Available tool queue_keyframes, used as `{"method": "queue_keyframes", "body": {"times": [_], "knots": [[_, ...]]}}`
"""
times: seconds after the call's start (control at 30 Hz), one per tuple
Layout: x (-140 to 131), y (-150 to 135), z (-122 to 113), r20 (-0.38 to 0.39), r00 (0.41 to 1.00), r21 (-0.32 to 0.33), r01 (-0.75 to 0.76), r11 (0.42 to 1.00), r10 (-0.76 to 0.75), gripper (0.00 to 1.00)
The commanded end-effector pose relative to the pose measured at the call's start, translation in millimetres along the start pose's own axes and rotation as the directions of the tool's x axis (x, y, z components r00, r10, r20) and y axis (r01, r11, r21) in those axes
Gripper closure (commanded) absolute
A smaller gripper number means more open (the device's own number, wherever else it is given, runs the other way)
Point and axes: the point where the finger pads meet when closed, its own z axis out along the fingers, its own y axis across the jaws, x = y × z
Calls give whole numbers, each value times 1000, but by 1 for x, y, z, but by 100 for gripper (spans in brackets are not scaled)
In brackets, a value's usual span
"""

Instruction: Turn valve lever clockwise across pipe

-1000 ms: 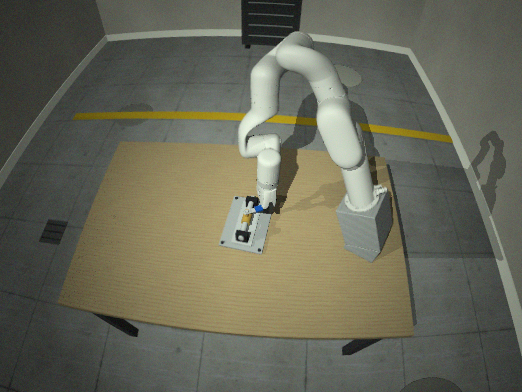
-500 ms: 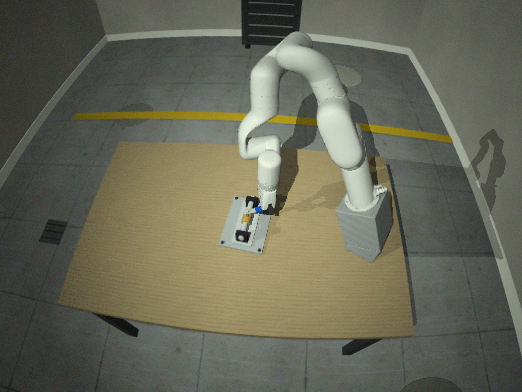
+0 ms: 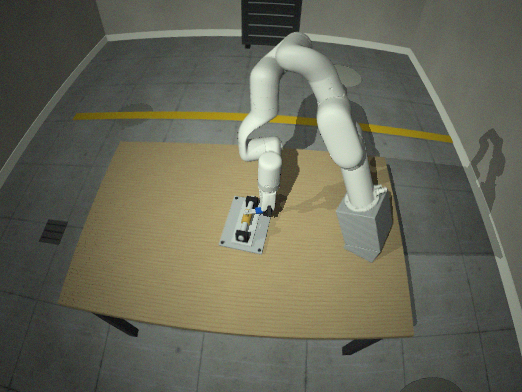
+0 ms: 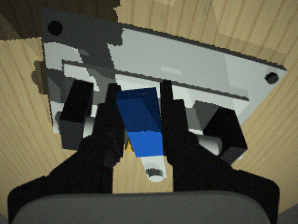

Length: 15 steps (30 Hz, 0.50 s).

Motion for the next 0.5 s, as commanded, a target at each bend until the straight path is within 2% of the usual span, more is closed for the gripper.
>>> {"method": "queue_keyframes", "body": {"times": [0.0, 0.47], "knots": [[0, 8, -1, -1, 999, -11, -32, 999, 32, 100], [0, 14, -1, -1, 994, -11, -108, 994, 108, 100]]}}
